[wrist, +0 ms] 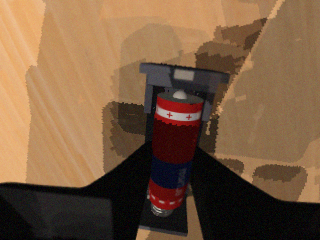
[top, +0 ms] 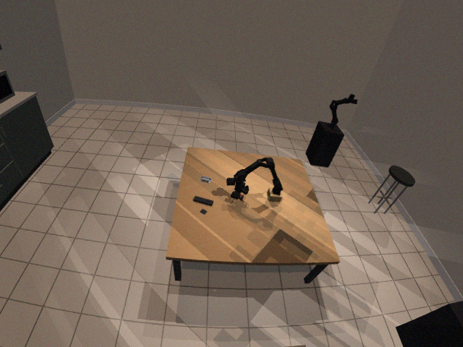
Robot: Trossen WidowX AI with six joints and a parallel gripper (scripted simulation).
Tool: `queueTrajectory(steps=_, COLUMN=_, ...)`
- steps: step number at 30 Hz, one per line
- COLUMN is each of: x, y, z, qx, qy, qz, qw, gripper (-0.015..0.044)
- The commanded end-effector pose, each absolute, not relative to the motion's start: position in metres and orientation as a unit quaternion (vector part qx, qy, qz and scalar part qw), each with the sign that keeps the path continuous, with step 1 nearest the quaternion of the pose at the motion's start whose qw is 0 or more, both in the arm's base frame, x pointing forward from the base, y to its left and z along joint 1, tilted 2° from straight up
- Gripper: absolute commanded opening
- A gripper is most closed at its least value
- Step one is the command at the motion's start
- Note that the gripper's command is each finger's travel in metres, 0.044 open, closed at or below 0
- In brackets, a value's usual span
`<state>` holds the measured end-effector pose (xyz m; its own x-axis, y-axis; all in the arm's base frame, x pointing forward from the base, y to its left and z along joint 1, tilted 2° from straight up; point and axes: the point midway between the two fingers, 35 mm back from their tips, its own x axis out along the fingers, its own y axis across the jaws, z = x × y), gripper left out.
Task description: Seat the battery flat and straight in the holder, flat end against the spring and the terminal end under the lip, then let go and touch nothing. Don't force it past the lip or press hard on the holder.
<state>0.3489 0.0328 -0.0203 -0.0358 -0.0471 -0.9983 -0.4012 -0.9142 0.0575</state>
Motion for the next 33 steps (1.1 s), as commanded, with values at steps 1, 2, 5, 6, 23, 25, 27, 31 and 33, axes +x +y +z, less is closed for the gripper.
queueTrajectory(steps=1, x=0.351, y=0.031, z=-0.019, qx=-0.689, qy=0.170, qz=0.693, qw=0.127, gripper=0.0083)
queueTrajectory(steps=2, x=0.350, y=0.031, z=-0.019, qx=-0.688, qy=0.170, qz=0.693, qw=0.127, gripper=0.0083)
queueTrajectory(steps=5, x=0.347, y=0.032, z=-0.019, qx=-0.688, qy=0.170, qz=0.694, qw=0.128, gripper=0.0083)
queueTrajectory(steps=6, x=0.346, y=0.033, z=-0.019, qx=-0.688, qy=0.170, qz=0.694, qw=0.128, gripper=0.0083)
queueTrajectory(steps=23, x=0.339, y=0.036, z=-0.019, qx=-0.689, qy=0.168, qz=0.693, qw=0.129, gripper=0.0083)
queueTrajectory(steps=25, x=0.339, y=0.036, z=-0.019, qx=-0.689, qy=0.168, qz=0.693, qw=0.130, gripper=0.0083)
queueTrajectory(steps=27, x=0.339, y=0.036, z=-0.019, qx=-0.689, qy=0.167, qz=0.693, qw=0.130, gripper=0.0083)
queueTrajectory(steps=31, x=0.339, y=0.036, z=-0.019, qx=-0.689, qy=0.167, qz=0.693, qw=0.130, gripper=0.0162)
queueTrajectory(steps=33, x=0.339, y=0.036, z=-0.019, qx=-0.689, qy=0.167, qz=0.693, qw=0.130, gripper=0.0186)
